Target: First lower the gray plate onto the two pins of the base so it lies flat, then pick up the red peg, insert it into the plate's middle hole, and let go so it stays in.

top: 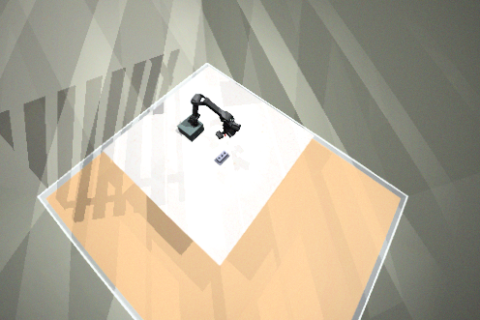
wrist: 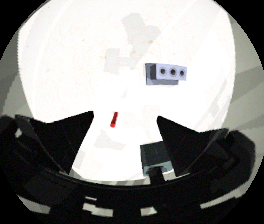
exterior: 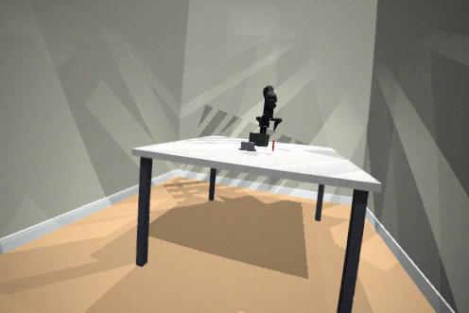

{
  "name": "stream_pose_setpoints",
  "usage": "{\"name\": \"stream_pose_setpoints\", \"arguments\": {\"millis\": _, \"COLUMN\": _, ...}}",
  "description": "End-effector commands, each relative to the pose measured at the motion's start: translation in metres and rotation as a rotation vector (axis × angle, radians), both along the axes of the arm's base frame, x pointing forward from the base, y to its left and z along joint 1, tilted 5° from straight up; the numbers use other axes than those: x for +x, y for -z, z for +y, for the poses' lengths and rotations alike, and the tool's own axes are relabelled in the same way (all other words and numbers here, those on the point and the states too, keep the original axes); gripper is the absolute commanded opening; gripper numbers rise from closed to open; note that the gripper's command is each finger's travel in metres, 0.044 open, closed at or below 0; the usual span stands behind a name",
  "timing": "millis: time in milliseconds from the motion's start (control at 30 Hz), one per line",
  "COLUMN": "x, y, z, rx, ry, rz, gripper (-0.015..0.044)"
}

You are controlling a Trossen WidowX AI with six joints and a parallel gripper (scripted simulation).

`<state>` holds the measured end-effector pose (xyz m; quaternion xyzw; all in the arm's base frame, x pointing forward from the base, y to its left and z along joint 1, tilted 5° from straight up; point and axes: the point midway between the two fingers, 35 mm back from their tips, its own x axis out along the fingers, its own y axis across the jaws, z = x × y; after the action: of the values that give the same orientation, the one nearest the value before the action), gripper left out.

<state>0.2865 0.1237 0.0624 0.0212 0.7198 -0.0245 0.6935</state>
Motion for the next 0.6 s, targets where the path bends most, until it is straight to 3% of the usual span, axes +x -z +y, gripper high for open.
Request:
{"name": "stream_pose_setpoints", "arguments": {"millis": 0, "x": -0.052, "y": 0.0057, "z": 0.0294, "rx": -0.029, "ry": 0.686, "rz": 0.021, "gripper": 0.044}}
{"name": "stream_pose_setpoints", "arguments": {"millis": 100, "x": -0.0597, "y": 0.006, "z": 0.0331, "rx": -0.037, "ry": 0.844, "rz": 0.021, "gripper": 0.044}}
{"name": "stream_pose_setpoints", "arguments": {"millis": 567, "x": -0.0618, "y": 0.0059, "z": 0.0341, "rx": -0.038, "ry": 0.857, "rz": 0.021, "gripper": 0.044}}
